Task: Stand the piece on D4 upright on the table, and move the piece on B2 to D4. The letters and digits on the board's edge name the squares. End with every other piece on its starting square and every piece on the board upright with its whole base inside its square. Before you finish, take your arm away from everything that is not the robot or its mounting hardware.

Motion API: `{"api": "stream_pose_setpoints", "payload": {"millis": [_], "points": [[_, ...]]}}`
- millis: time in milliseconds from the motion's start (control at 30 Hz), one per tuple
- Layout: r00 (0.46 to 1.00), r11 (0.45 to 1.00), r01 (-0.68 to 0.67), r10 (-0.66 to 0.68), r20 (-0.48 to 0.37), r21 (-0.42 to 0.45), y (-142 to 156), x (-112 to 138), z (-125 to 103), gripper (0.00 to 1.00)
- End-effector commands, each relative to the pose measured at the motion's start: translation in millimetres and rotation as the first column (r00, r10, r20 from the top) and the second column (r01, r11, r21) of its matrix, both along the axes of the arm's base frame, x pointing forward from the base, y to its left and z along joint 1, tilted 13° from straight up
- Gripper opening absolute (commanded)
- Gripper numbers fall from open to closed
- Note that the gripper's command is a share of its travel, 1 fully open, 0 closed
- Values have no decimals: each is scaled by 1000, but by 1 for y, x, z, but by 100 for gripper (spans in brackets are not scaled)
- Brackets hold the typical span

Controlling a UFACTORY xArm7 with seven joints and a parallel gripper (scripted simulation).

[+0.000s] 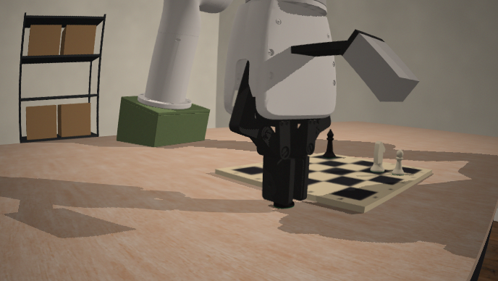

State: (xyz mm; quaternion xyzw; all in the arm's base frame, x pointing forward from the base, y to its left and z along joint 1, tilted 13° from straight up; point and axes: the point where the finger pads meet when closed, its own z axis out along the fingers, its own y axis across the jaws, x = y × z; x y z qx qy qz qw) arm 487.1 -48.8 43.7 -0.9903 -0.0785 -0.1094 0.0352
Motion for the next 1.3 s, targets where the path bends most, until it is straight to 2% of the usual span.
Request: {"api": "stream_pose_setpoints", "payload": {"millis": [0,1100,1133,1200,1233,1267], "points": [[1000,1000,1,-1,4,0,0,1,1,0],[1000,1000,1,-1,4,0,0,1,1,0],[1000,1000,1,-1,4,0,0,1,1,7],[1000,1000,1,-1,4,0,0,1,1,7],[1000,1000,1,-1,4,0,0,1,1,14],[1000,1000,1,-1,4,0,0,1,1,14]]}}
